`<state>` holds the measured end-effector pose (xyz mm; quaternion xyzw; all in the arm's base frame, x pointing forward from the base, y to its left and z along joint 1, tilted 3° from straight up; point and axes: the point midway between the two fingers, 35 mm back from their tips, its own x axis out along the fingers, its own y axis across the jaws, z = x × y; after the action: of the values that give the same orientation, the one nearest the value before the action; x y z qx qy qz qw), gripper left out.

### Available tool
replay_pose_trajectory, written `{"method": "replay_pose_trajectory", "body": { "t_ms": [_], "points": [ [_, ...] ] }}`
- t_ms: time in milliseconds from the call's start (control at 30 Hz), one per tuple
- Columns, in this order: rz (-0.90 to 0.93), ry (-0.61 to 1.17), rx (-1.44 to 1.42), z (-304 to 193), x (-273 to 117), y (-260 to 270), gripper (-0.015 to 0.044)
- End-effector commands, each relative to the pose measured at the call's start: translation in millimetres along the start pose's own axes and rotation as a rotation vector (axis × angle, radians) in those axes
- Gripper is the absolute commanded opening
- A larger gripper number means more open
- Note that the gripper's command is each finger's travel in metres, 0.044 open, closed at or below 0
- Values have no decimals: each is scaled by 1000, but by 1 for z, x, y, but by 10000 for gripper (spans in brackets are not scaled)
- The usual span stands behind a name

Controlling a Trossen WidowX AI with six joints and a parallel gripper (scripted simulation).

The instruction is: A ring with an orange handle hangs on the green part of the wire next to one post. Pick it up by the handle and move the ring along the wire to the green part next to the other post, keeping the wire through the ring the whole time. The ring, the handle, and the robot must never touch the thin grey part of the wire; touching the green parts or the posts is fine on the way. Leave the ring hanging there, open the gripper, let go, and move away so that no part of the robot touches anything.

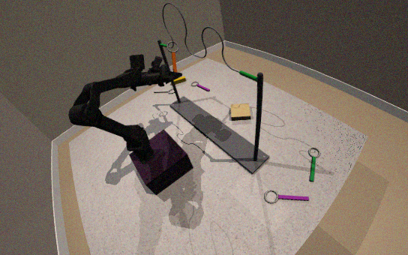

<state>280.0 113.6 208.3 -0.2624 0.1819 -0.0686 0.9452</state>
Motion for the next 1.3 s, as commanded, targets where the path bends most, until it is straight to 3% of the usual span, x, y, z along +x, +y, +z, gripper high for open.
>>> {"method": "replay_pose_trajectory", "body": {
  "t_ms": [0, 567, 1267],
  "points": [
    [42, 9, 85, 2, -3, 15, -150],
    [179, 50, 389, 16, -17, 67, -150],
    [233, 66, 508, 33, -28, 97, -150]
  ]
}}
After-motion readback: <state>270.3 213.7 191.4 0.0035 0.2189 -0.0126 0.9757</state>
